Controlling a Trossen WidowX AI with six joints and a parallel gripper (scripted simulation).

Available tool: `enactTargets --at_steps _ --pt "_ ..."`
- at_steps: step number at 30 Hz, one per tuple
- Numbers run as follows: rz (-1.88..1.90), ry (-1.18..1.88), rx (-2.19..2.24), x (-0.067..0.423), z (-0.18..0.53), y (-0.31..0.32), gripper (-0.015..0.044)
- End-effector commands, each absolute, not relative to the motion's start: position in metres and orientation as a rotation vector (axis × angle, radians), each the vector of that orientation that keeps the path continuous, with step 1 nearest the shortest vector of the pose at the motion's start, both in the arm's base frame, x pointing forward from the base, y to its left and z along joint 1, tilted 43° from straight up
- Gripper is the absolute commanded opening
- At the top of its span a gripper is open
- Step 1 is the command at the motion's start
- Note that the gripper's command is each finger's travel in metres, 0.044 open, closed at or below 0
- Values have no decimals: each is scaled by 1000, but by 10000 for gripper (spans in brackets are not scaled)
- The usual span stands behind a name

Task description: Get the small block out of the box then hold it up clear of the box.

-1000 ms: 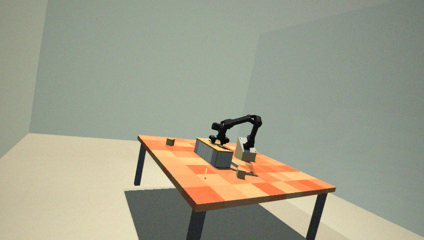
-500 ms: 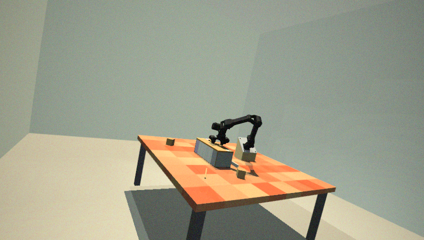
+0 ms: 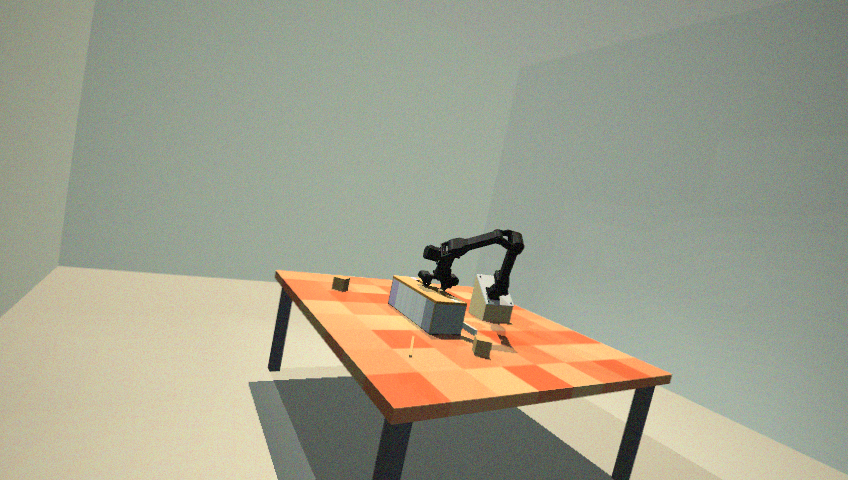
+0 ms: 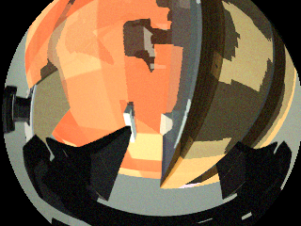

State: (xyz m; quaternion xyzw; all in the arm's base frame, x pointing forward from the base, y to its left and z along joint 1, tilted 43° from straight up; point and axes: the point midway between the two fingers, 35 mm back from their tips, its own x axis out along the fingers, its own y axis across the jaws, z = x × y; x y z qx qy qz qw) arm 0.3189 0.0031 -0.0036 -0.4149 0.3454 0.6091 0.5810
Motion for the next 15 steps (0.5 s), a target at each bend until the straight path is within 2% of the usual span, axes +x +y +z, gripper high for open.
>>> enactTargets --at_steps 1,15 --pt "1404 849 -978 320 -13 -7 400" --pt "1404 849 -978 320 -16 -10 400"
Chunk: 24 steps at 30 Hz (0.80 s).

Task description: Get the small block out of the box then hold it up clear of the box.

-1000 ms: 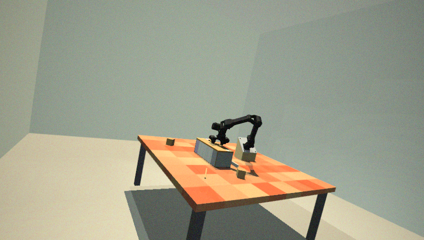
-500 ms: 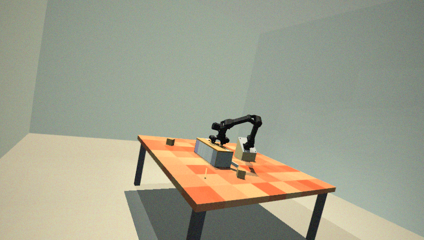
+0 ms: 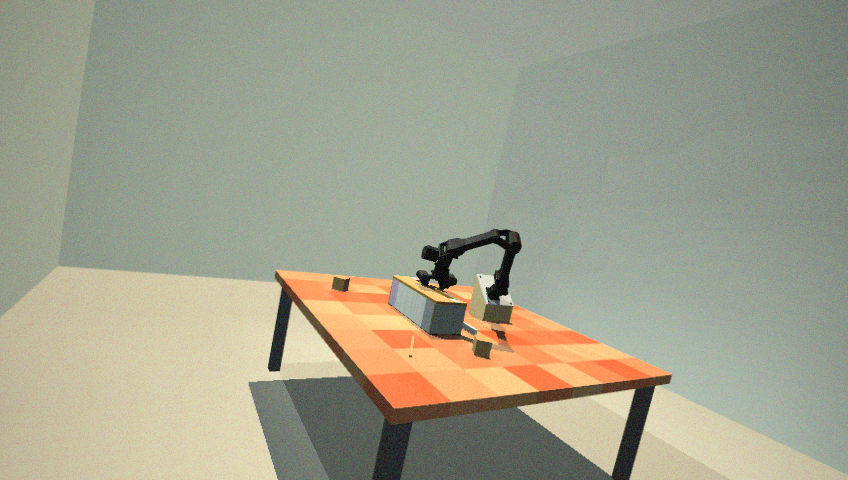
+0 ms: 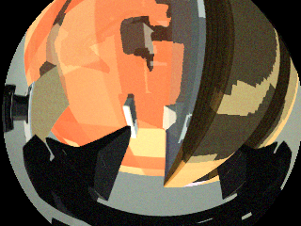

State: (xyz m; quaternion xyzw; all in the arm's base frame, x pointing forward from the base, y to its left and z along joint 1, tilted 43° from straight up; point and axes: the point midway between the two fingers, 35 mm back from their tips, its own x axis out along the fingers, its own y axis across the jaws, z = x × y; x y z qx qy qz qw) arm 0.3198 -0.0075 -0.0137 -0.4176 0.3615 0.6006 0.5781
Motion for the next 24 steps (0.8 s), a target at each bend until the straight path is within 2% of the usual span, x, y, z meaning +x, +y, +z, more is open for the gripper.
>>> enactTargets --at_steps 1,24 --pt "1404 849 -978 320 -17 -11 400" --pt "1403 850 -979 322 -32 -28 400"
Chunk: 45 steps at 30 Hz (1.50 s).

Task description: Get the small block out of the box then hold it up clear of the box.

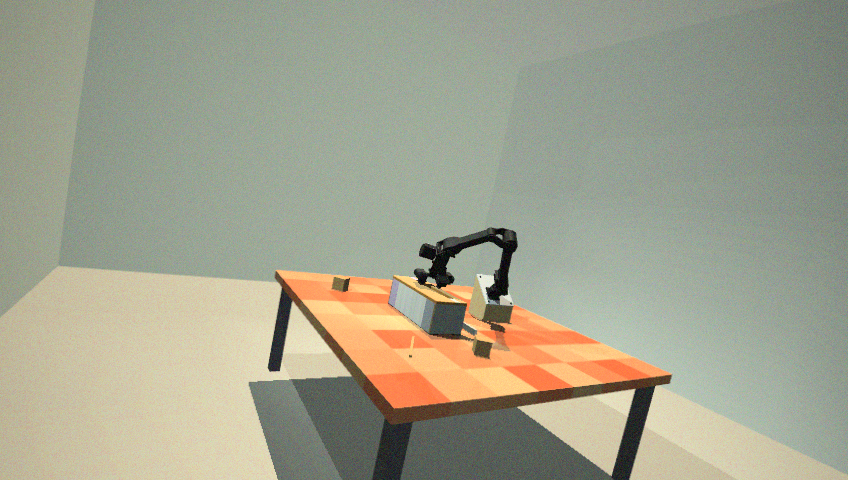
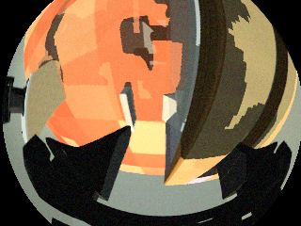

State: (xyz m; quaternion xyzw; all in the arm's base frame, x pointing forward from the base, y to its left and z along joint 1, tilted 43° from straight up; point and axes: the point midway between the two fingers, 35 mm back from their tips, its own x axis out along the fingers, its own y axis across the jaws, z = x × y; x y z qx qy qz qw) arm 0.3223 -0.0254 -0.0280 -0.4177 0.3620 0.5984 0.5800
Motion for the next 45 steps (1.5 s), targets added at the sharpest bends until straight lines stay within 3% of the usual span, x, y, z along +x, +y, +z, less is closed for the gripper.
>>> enactTargets --at_steps 1,16,29,30,34,45 --pt "1403 850 -979 322 -33 -29 400" --pt "1403 850 -980 323 -41 -39 400" --pt "1389 849 -975 325 4 -78 400" --pt "1379 859 -960 325 4 -78 374" --pt "1173 1038 -650 320 -1 -85 285" --pt "433 1408 395 308 -14 -102 285"
